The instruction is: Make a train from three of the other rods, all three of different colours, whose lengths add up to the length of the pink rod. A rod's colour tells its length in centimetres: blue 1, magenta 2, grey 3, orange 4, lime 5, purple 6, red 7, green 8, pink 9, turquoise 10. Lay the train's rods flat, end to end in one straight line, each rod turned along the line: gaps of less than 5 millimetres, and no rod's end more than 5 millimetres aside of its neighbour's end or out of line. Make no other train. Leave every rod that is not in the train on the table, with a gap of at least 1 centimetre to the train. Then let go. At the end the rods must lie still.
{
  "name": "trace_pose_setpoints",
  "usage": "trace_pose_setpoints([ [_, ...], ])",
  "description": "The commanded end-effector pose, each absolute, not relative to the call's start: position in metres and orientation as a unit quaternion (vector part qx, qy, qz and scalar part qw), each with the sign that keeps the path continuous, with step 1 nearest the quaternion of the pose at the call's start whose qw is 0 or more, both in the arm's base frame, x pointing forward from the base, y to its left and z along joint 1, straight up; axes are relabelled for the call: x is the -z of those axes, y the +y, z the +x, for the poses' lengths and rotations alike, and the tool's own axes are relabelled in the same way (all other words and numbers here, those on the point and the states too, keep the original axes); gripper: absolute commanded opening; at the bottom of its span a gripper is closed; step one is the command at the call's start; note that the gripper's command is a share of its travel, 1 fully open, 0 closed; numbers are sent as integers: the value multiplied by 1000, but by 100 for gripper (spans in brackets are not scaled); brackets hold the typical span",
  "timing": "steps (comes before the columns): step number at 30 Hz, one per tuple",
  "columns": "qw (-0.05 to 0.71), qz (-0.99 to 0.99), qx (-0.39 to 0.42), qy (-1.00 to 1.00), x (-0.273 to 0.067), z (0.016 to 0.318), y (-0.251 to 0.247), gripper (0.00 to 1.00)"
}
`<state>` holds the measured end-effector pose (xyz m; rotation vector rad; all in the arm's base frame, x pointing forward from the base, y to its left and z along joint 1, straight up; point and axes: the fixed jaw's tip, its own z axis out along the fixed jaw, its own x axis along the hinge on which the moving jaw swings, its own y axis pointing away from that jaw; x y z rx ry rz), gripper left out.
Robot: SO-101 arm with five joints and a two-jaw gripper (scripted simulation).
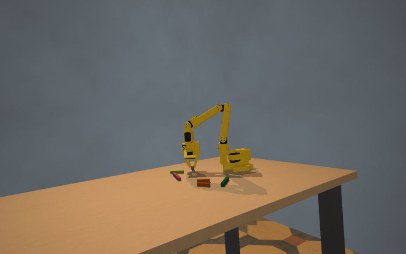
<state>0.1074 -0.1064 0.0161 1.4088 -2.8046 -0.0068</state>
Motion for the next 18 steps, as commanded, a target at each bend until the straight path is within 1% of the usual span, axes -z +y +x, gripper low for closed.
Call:
trace_pose_setpoints([
  [1,-8,448,-24,-894,-23,114,-113,0],
  [18,-8,448,-24,-894,-17,114,-113,0],
])
